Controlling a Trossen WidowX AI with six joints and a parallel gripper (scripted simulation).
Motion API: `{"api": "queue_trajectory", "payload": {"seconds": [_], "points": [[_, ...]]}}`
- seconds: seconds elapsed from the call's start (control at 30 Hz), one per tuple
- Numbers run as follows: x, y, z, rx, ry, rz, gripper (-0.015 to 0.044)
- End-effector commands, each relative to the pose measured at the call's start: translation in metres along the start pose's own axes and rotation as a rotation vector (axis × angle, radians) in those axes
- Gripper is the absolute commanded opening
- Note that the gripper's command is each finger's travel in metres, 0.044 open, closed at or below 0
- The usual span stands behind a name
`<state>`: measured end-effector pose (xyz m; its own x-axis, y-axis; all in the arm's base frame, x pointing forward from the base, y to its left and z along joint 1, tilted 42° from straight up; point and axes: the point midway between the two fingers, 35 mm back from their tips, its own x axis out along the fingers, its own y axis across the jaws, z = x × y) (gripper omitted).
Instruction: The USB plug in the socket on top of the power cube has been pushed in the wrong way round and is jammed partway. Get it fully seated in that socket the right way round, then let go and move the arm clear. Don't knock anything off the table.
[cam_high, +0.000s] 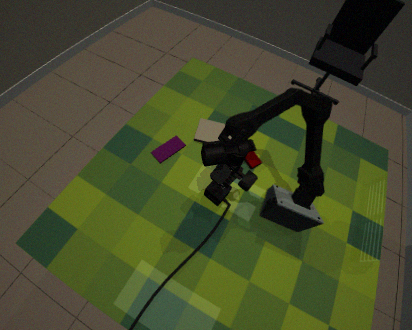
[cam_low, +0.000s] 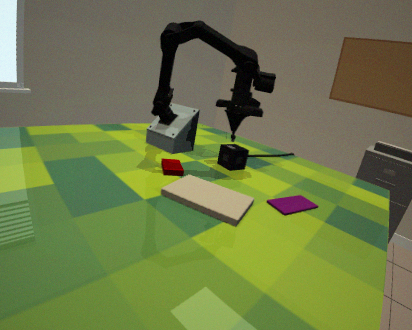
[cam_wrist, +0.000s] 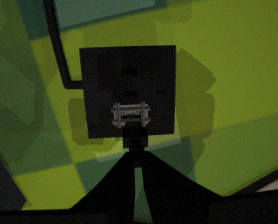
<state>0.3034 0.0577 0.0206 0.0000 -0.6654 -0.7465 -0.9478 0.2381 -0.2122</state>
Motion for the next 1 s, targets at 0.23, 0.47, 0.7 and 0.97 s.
{"api": "queue_trajectory", "payload": {"seconds": [0.23, 0.47, 0.7, 0.97], "points": [[0.0010, 0.0005, -0.0003, 0.211, 0.002, 0.002, 0.0000], [0.0010, 0.0005, -0.0004, 0.397, 0.002, 0.002, 0.0000], [0.0011, 0.0005, -0.0004, 0.580, 0.002, 0.001, 0.0000], [0.0011, 0.0005, -0.0004, 0.789, 0.002, 0.001, 0.0000]]}}
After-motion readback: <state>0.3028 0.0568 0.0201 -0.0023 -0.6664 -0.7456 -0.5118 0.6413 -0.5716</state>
